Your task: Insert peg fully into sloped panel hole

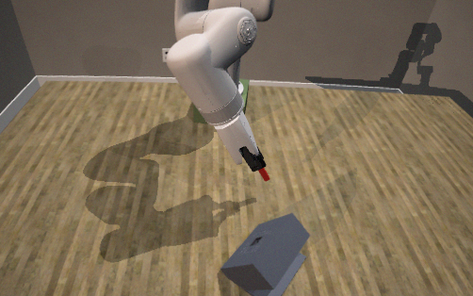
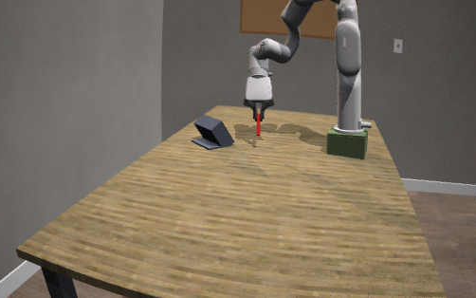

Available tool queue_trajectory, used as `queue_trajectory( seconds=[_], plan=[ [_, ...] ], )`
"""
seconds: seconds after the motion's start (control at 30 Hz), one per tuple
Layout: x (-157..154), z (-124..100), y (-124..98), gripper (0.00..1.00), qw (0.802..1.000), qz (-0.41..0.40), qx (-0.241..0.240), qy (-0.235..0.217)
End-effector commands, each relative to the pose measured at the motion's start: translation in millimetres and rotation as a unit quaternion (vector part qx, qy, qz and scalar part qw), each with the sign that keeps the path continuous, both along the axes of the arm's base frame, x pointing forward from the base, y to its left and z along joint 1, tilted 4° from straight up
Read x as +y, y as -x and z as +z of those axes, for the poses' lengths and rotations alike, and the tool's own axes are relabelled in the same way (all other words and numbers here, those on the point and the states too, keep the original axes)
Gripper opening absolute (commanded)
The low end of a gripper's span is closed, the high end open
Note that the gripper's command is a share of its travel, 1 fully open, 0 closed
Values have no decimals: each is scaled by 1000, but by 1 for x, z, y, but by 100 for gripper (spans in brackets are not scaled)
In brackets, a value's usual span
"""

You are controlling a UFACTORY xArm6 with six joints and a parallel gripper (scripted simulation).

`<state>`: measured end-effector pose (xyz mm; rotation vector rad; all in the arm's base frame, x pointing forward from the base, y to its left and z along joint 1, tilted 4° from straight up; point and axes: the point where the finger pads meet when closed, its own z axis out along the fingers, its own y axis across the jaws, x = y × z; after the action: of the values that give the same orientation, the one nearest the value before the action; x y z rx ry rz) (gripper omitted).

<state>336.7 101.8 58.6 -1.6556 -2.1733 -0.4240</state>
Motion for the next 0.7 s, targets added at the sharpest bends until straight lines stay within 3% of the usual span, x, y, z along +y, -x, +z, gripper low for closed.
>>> queue_trajectory(
  seconds=[0.0, 0.67],
  plan=[
    [-2, 1, -3, 0, 1000, -13, 0, -9],
    [-16, 5, -14, 0, 993, -100, 6, -70]
  ],
)
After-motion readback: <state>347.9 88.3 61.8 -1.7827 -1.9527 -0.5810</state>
